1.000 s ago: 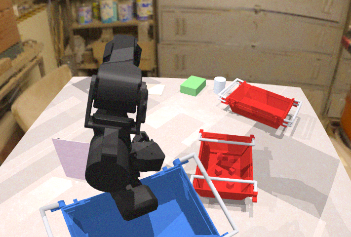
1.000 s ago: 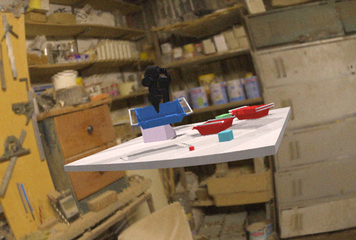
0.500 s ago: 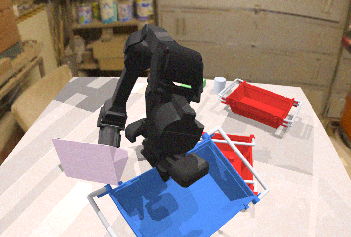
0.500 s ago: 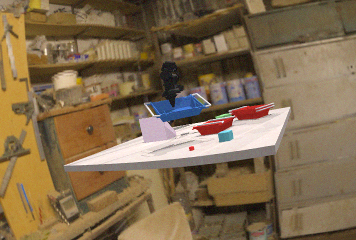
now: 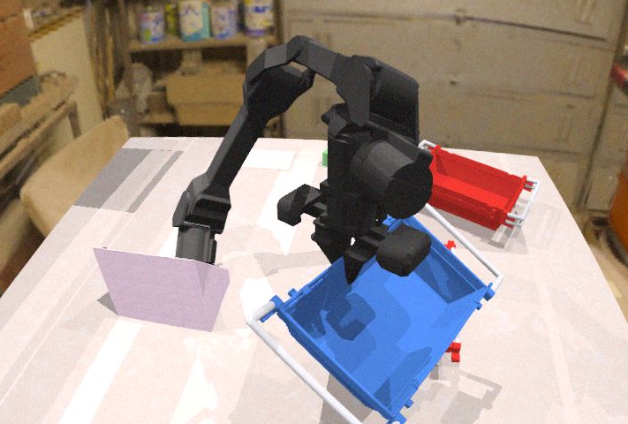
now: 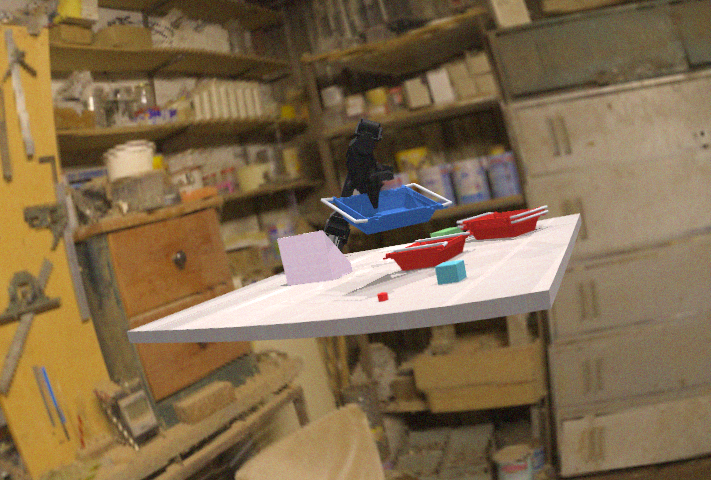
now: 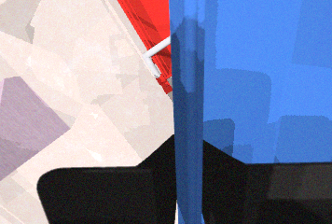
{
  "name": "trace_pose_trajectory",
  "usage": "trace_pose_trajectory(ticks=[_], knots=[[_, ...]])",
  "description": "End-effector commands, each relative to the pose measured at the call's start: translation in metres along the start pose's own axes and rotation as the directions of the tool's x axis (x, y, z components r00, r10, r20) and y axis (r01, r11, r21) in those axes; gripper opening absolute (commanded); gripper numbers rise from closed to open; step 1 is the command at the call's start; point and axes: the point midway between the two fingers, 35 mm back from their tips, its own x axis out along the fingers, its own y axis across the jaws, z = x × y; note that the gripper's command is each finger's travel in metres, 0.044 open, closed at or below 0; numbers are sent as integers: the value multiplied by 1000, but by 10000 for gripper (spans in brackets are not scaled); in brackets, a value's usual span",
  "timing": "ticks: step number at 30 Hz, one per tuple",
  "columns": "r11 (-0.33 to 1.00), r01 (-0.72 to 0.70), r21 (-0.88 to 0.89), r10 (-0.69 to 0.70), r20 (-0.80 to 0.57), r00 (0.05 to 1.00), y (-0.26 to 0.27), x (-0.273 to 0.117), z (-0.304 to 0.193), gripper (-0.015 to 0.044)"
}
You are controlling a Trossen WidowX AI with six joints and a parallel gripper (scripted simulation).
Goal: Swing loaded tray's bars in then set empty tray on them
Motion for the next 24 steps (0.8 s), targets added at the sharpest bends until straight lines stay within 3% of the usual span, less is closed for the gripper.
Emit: trace_pose_trajectory(ticks=[1, 24], knots=[[997, 34, -65, -33, 8, 999, 2, -7, 30, 0], [945, 28, -327, -6, 68, 998, 37, 13, 153, 0]])
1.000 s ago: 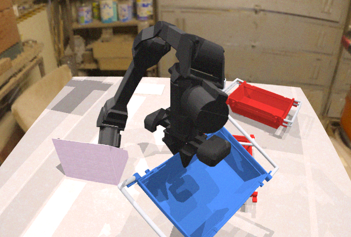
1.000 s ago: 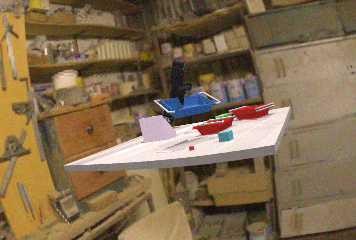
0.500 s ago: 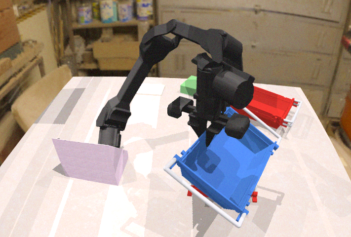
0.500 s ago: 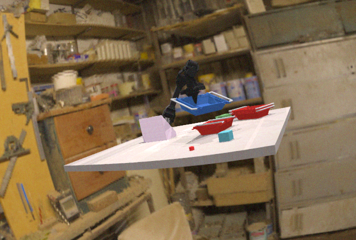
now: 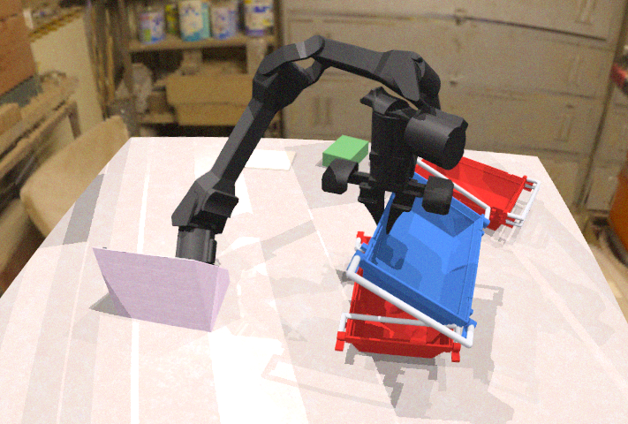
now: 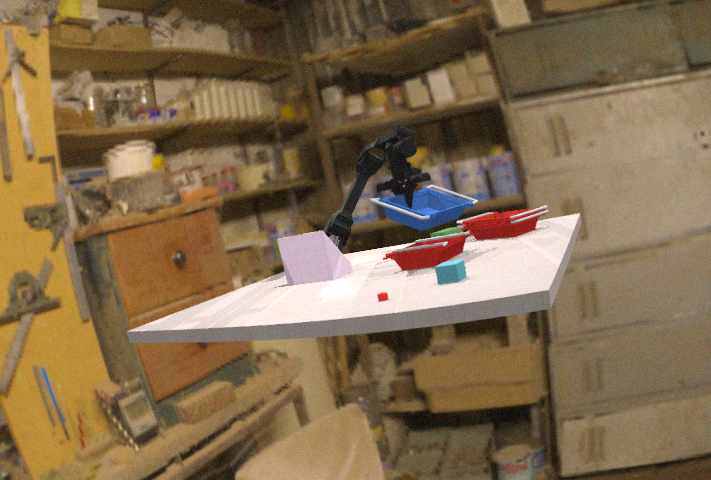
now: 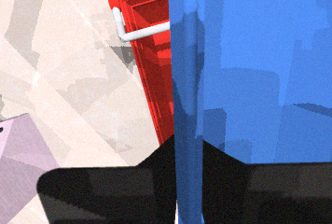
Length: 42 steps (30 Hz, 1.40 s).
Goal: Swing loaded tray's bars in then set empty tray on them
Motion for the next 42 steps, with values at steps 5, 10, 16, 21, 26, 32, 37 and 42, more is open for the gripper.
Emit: trace_pose_trajectory(ticks=[5, 10, 16, 21, 26, 32, 37, 42], knots=[[999, 29, -22, -29, 7, 1000, 1, -6, 10, 0], [999, 29, -22, -29, 7, 1000, 1, -6, 10, 0], [999, 29, -22, -29, 7, 1000, 1, -6, 10, 0], [999, 29, -22, -29, 7, 1000, 1, -6, 10, 0], [999, 29, -22, -29, 7, 1000, 1, -6, 10, 0], [999, 29, -22, -29, 7, 1000, 2, -6, 10, 0], [999, 34, -22, -34, 6, 999, 6, -6, 22, 0], [999, 36, -22, -36, 6, 999, 7, -6, 27, 0]])
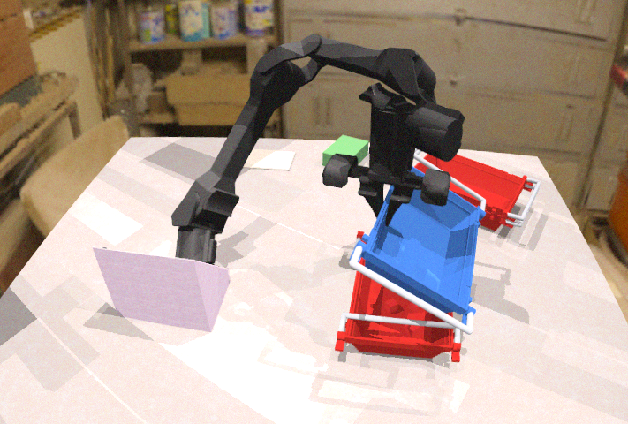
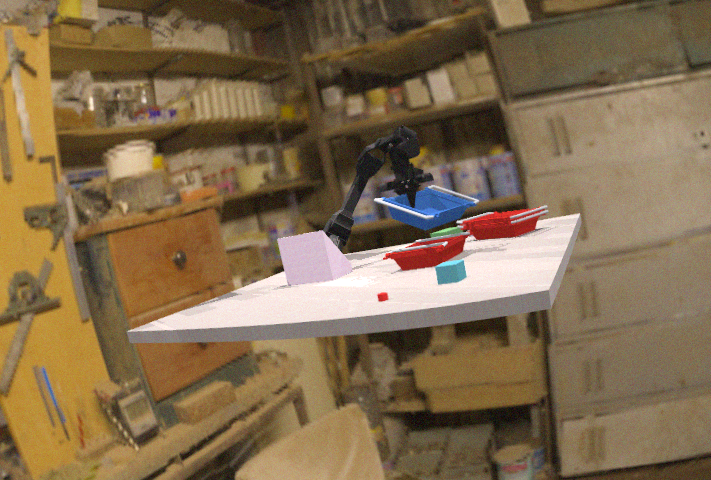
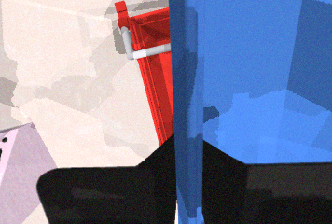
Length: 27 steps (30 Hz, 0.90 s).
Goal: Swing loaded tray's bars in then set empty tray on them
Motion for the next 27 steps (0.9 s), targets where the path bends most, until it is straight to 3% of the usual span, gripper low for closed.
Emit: trace_pose_trajectory(ticks=[1, 27], knots=[[999, 33, 0, -33, 1, 999, 0, -9, 4, 0], [998, 9, -68, -9, -2, 1000, 0, 19, 3, 0]])
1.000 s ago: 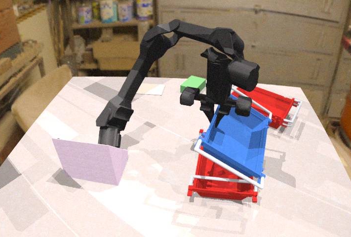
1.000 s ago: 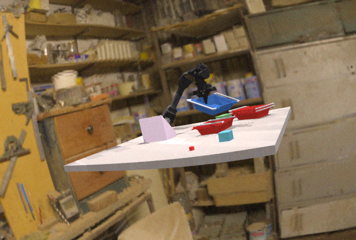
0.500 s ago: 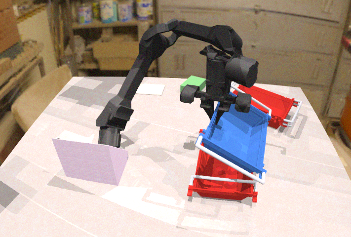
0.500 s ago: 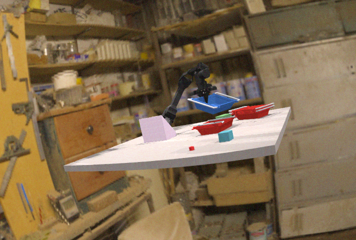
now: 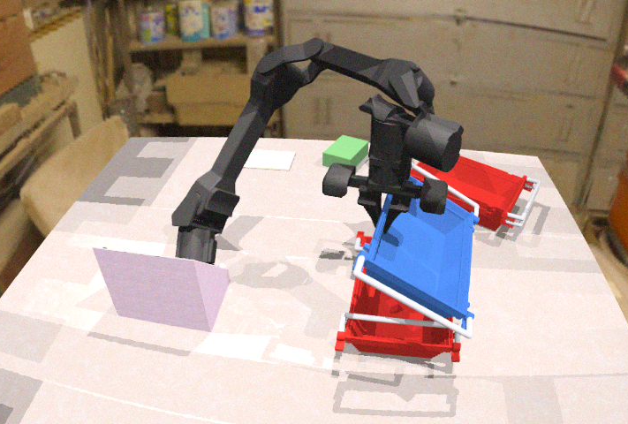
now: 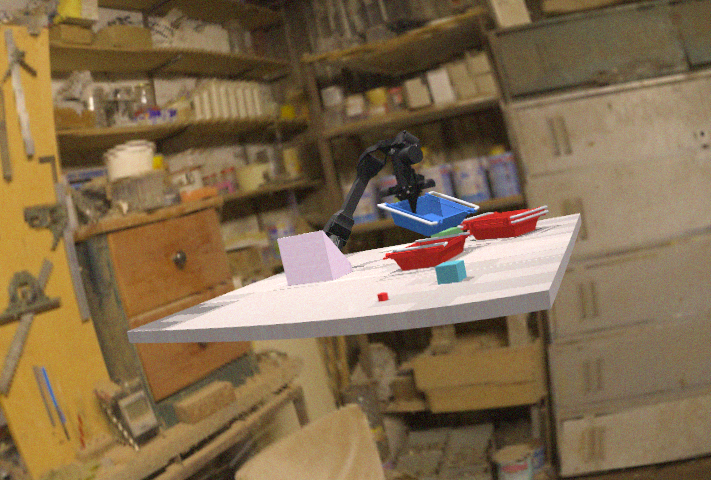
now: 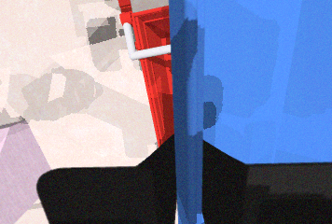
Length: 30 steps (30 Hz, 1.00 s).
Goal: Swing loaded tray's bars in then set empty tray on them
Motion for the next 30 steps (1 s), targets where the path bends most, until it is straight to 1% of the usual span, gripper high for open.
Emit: trace_pose_trajectory(ticks=[1, 15, 30], knots=[[999, 22, -29, -22, 0, 1000, -2, 2, 0, 0], [995, -2, -95, 1, -1, 1000, 0, 26, 0, 0], [994, -8, -112, 8, -2, 1000, 9, 35, -5, 0]])
